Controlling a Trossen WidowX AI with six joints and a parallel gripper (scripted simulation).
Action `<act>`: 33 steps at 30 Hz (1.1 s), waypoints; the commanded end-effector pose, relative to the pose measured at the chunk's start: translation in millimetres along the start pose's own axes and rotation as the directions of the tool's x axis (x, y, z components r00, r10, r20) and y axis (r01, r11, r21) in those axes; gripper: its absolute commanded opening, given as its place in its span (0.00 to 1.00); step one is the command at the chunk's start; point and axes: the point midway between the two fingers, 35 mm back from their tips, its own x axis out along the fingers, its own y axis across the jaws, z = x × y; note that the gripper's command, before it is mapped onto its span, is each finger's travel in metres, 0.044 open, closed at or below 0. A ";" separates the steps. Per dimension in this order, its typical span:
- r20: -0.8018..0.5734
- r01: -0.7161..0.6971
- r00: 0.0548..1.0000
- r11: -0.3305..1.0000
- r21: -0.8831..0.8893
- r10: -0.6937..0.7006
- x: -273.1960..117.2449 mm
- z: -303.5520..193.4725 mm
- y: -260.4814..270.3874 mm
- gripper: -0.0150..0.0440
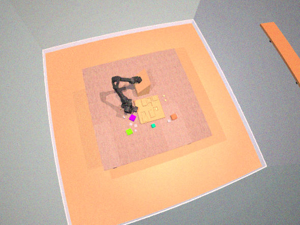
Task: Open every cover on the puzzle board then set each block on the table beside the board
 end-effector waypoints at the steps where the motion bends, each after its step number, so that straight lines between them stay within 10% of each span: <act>1: -0.007 -0.002 1.000 1.000 -0.008 0.002 4.7 -2.9 0.9 0.39; 17: -0.002 0.000 1.000 1.000 -0.001 0.000 0.1 -0.8 0.2 1.00; 33: -0.009 -0.007 1.000 1.000 -0.004 0.007 -50.1 -0.1 3.1 1.00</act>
